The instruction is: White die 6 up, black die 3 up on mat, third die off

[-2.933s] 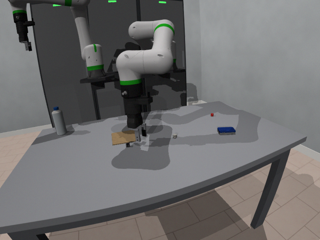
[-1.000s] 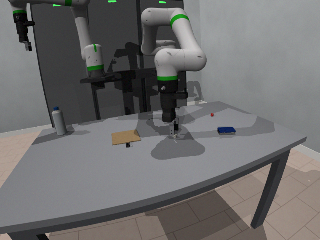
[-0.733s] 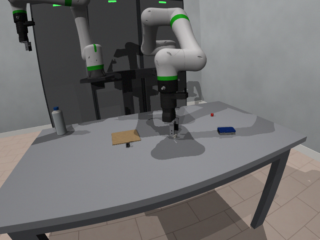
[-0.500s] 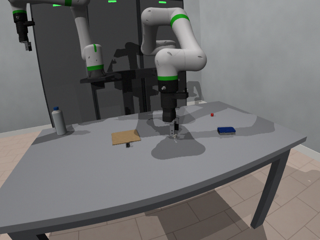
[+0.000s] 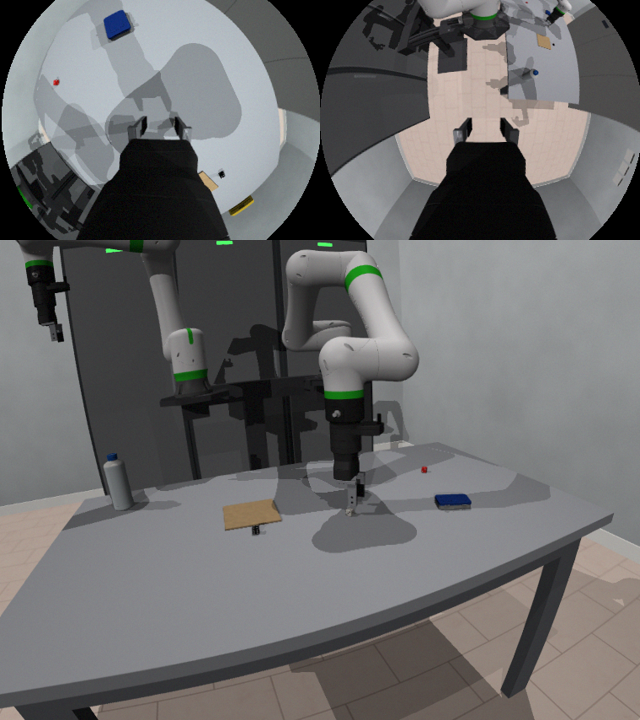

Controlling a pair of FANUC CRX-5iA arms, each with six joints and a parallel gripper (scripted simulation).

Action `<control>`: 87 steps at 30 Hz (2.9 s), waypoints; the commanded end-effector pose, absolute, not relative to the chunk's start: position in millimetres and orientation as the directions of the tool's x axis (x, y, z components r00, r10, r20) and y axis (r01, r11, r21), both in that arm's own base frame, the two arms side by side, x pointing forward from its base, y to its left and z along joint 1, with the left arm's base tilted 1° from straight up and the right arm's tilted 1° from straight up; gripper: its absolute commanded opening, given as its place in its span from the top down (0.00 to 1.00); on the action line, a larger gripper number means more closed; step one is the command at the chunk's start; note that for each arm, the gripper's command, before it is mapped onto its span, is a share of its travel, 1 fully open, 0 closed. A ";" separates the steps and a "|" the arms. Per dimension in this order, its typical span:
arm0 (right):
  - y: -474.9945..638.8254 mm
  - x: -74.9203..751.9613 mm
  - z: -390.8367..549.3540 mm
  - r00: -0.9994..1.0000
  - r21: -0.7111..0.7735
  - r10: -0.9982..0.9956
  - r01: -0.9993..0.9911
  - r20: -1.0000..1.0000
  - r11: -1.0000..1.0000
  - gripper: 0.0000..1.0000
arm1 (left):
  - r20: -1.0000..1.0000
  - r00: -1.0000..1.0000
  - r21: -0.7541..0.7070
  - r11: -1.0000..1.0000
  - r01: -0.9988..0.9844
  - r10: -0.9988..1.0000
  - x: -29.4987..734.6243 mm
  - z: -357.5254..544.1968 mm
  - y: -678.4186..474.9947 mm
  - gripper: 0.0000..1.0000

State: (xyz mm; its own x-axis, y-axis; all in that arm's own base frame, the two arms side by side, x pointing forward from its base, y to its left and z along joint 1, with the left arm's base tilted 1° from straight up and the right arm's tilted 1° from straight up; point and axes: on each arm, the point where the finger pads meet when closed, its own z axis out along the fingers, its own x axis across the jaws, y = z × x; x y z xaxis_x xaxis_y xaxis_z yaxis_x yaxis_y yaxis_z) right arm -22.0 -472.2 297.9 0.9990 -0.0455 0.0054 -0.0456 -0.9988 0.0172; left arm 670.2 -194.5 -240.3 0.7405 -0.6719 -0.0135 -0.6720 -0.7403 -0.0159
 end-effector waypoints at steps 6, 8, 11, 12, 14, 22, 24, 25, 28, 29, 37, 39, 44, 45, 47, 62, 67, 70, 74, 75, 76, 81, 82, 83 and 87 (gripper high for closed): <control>-472.4 -22.1 298.8 0.999 0.019 -0.046 -0.046 0.005 -0.999 0.00 | -0.010 0.741 -0.017 -0.740 -0.672 -0.672 649.6 -238.0 -155.8 0.00; -472.4 -22.1 298.8 0.999 0.019 -0.046 -0.046 0.005 -0.999 0.00 | -0.010 0.741 -0.017 -0.740 -0.672 -0.672 642.3 -237.8 -142.8 0.00; -472.4 -22.1 298.8 0.999 0.019 -0.046 -0.046 0.005 -0.999 0.00 | -0.010 0.741 -0.017 -0.740 -0.672 -0.672 634.3 -237.5 -128.5 0.00; -472.4 -22.1 298.8 0.999 0.019 -0.046 -0.046 0.005 -0.999 0.00 | -0.010 0.741 -0.017 -0.740 -0.672 -0.672 634.3 -237.5 -128.5 0.00; -472.4 -22.1 298.8 0.999 0.019 -0.046 -0.046 0.005 -0.999 0.00 | -0.010 0.741 -0.017 -0.740 -0.672 -0.672 625.6 -237.3 -113.0 0.00; -472.4 -22.1 298.8 0.999 0.019 -0.046 -0.046 0.005 -0.999 0.00 | -0.010 0.741 -0.017 -0.740 -0.672 -0.672 584.2 -236.0 -39.1 0.00; -472.4 -22.1 298.8 0.999 0.019 -0.046 -0.046 0.005 -0.999 0.00 | -0.010 0.741 -0.017 -0.740 -0.672 -0.672 578.8 -235.8 -29.4 0.00; -472.4 -22.1 298.8 0.999 0.019 -0.046 -0.046 0.005 -0.999 0.00 | -0.010 0.741 -0.017 -0.740 -0.672 -0.672 573.5 -235.6 -19.9 0.00; -472.4 -22.1 298.8 0.999 0.019 -0.046 -0.046 0.005 -0.999 0.00 | -0.010 0.741 -0.017 -0.740 -0.672 -0.672 563.3 -235.3 -1.8 0.00; -472.4 -22.1 298.8 0.999 0.019 -0.046 -0.046 0.005 -0.999 0.00 | -0.010 0.741 -0.017 -0.740 -0.672 -0.672 563.3 -235.3 -1.8 0.00; -472.4 -22.1 298.8 0.999 0.019 -0.046 -0.046 0.005 -0.999 0.00 | -0.010 0.741 -0.017 -0.740 -0.672 -0.672 529.5 -234.3 58.6 0.00; -472.4 -22.1 298.8 0.999 0.019 -0.046 -0.046 0.005 -0.999 0.00 | -0.010 0.741 -0.017 -0.740 -0.672 -0.672 522.9 -234.1 70.4 0.00; -472.4 -22.1 298.8 0.999 0.019 -0.046 -0.046 0.005 -0.999 0.00 | -0.010 0.741 -0.017 -0.740 -0.672 -0.672 509.5 -233.6 94.3 0.00; -472.4 -22.1 298.8 0.999 0.019 -0.046 -0.046 0.005 -0.999 0.00 | -0.010 0.741 -0.017 -0.740 -0.672 -0.672 509.5 -233.6 94.3 0.00; -472.4 -22.1 298.8 0.999 0.019 -0.046 -0.046 0.005 -0.999 0.00 | -0.010 0.741 -0.017 -0.740 -0.672 -0.672 507.3 -233.6 98.1 0.00; -472.4 -22.1 298.8 0.999 0.019 -0.046 -0.046 0.005 -0.999 0.00 | -0.010 0.741 -0.017 -0.740 -0.672 -0.672 494.4 -233.2 121.2 0.00; -472.4 -22.1 298.8 0.999 0.019 -0.046 -0.046 0.005 -0.999 0.00 | -0.010 0.741 -0.017 -0.740 -0.672 -0.672 494.3 -233.2 121.4 0.00; -472.4 -22.1 298.8 0.999 0.019 -0.046 -0.046 0.005 -0.999 0.00 | -0.010 0.741 -0.017 -0.740 -0.672 -0.672 494.3 -233.2 121.4 0.00; -472.4 -22.1 298.8 0.999 0.019 -0.046 -0.046 0.005 -0.999 0.00 | -0.010 0.741 -0.017 -0.740 -0.672 -0.672 494.3 -233.2 121.4 0.00; -472.4 -22.1 298.8 0.999 0.019 -0.046 -0.046 0.005 -0.999 0.00 | -0.010 0.741 -0.017 -0.740 -0.672 -0.672 494.3 -233.2 121.4 0.00; -472.4 -22.1 298.8 0.999 0.019 -0.046 -0.046 0.005 -0.999 0.00 | -0.010 0.741 -0.017 -0.740 -0.672 -0.672 494.3 -233.2 121.4 0.00; -472.4 -22.1 298.8 0.999 0.019 -0.046 -0.046 0.005 -0.999 0.00 | -0.010 0.741 -0.017 -0.740 -0.672 -0.672 494.3 -233.2 121.4 0.00; -472.4 -22.1 298.8 0.999 0.019 -0.046 -0.046 0.005 -0.999 0.00 | -0.010 0.741 -0.017 -0.740 -0.672 -0.672 494.3 -233.2 121.4 0.00; -472.4 -22.1 298.8 0.999 0.019 -0.046 -0.046 0.005 -0.999 0.00 | -0.010 0.741 -0.017 -0.740 -0.672 -0.672 494.3 -233.2 121.4 0.00; -472.4 -22.1 298.8 0.999 0.019 -0.046 -0.046 0.005 -0.999 0.00 | -0.010 0.741 -0.017 -0.740 -0.672 -0.672 494.3 -233.2 121.4 0.00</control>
State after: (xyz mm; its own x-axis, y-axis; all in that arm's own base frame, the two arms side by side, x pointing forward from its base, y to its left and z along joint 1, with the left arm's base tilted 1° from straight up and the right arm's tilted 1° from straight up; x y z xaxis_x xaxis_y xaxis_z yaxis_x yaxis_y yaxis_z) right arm -22.0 -472.2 297.9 0.9990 -0.0455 0.0054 -0.0456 -0.9988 0.0172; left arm 493.5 121.1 -233.9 0.7405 -0.6720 -0.0114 -0.6721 -0.7403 -0.0155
